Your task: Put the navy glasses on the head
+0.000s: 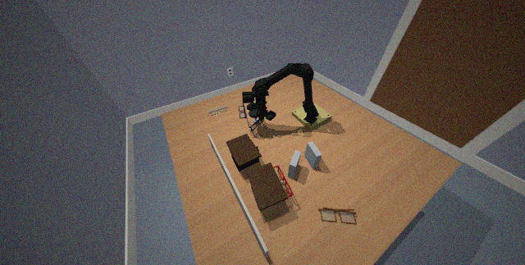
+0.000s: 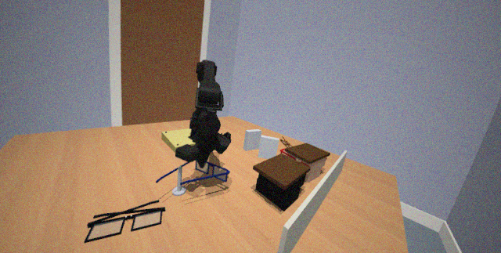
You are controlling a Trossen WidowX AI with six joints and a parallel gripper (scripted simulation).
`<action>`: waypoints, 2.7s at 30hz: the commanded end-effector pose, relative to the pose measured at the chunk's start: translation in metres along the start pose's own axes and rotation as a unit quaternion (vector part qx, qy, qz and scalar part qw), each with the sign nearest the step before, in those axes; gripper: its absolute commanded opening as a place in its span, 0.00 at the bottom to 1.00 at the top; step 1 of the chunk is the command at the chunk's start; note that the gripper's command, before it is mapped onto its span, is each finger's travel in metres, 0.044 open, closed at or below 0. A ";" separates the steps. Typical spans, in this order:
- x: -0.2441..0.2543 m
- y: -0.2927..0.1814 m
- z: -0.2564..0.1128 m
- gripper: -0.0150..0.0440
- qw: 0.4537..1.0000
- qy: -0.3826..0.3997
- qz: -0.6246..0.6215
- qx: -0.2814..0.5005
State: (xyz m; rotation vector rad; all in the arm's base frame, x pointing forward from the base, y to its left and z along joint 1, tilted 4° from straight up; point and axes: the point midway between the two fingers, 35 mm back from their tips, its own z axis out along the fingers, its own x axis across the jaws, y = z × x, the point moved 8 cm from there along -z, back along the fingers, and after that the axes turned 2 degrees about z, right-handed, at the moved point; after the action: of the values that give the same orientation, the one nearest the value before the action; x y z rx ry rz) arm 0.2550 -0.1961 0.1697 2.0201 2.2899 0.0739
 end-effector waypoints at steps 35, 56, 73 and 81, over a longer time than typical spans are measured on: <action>-0.001 -0.011 -0.053 0.25 1.000 -0.002 0.000 -0.002; -0.022 -0.067 -0.061 0.25 1.000 -0.003 0.000 0.001; -0.027 -0.079 -0.027 0.25 1.000 -0.004 0.000 0.002; -0.026 -0.080 -0.001 0.25 1.000 -0.003 0.000 0.002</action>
State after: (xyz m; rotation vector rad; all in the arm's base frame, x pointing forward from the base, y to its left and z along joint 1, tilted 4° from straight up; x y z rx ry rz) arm 0.1791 -0.2322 0.1717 2.0181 2.2939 0.0603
